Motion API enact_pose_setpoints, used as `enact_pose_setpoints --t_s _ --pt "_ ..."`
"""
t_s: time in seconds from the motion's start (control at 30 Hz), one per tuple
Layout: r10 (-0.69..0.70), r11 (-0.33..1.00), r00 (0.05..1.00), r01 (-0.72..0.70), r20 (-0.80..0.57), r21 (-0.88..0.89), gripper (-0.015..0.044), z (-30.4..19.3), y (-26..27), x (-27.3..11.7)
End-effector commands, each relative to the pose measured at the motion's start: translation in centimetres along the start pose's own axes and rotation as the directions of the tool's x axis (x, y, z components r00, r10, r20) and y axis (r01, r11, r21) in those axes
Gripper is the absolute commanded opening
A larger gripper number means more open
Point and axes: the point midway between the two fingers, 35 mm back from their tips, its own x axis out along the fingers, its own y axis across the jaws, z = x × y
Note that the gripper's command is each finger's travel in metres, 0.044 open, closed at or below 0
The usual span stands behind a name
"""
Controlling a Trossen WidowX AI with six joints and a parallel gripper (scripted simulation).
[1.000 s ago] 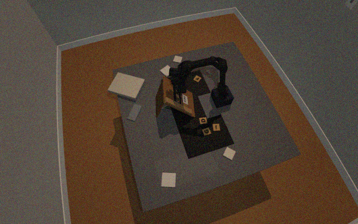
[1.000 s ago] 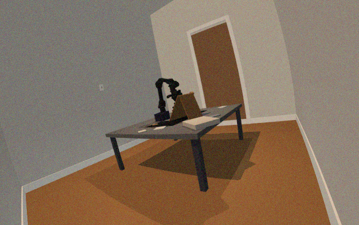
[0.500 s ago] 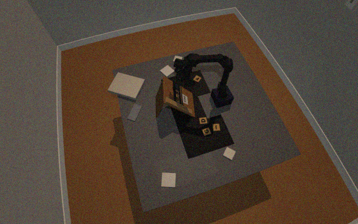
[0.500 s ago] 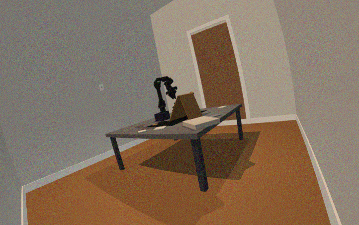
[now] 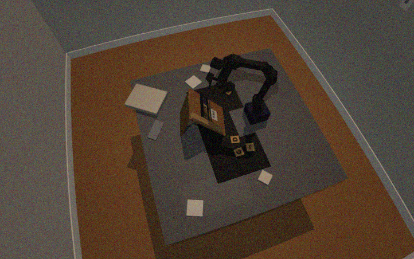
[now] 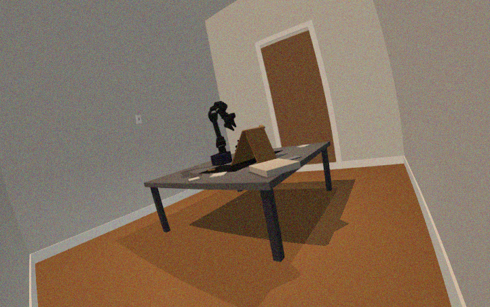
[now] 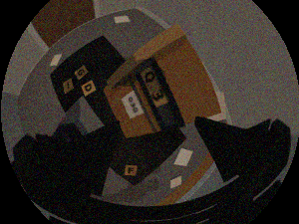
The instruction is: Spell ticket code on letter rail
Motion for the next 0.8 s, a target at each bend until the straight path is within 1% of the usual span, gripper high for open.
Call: enact_pose_setpoints --t_s 0.0,0.73,0.77 --pt "-0.077 0.873 0.988 0.131 0.132 -0.469 0.044 1.27 1.96 -4.23" --pt "-0.077 0.873 0.988 0.131 0.132 -0.469 0.044 1.27 1.96 -4.23" --pt "-0.072 0.879 0.989 0.125 0.133 -0.461 0.0414 1.36 1.95 -4.04"
